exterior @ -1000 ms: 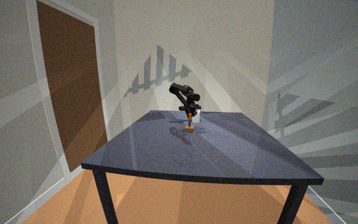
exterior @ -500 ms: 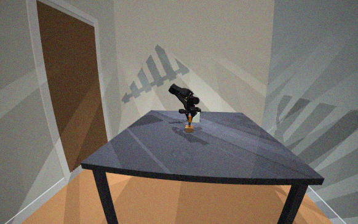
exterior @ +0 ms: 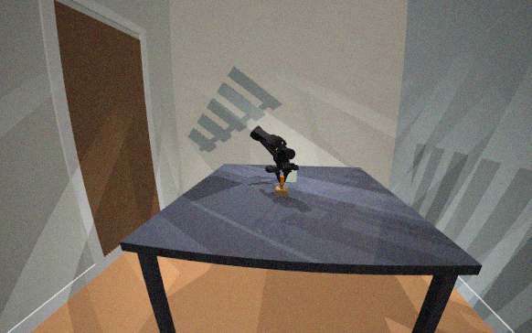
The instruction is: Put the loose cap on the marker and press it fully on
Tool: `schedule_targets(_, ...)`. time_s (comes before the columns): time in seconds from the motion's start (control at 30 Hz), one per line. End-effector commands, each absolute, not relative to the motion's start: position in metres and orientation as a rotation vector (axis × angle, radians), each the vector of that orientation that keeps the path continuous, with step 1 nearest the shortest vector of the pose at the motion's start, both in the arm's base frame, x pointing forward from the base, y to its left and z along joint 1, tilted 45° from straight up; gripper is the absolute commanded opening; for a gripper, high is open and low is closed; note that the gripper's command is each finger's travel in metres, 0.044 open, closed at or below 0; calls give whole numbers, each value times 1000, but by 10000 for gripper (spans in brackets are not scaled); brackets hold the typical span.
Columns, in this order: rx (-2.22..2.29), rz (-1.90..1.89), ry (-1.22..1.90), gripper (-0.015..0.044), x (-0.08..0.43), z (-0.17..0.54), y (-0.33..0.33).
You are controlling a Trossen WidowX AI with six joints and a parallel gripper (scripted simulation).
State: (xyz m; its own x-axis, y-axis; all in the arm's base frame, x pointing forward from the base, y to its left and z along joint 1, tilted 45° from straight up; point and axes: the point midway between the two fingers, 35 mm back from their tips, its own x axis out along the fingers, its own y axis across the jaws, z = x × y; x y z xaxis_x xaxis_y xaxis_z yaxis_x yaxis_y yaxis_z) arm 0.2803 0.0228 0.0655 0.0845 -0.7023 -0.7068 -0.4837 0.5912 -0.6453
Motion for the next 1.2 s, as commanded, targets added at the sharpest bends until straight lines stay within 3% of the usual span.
schedule_targets(0.0,-1035,-215,1558,0,281,65,21)
schedule_targets(0.1,-1035,-215,1558,0,281,65,21)
schedule_targets(0.67,-1031,-216,1561,440,280,65,22)
schedule_targets(1.1,-1030,-213,1562,440,274,117,75)
schedule_targets(1.17,-985,-256,1547,387,274,116,74)
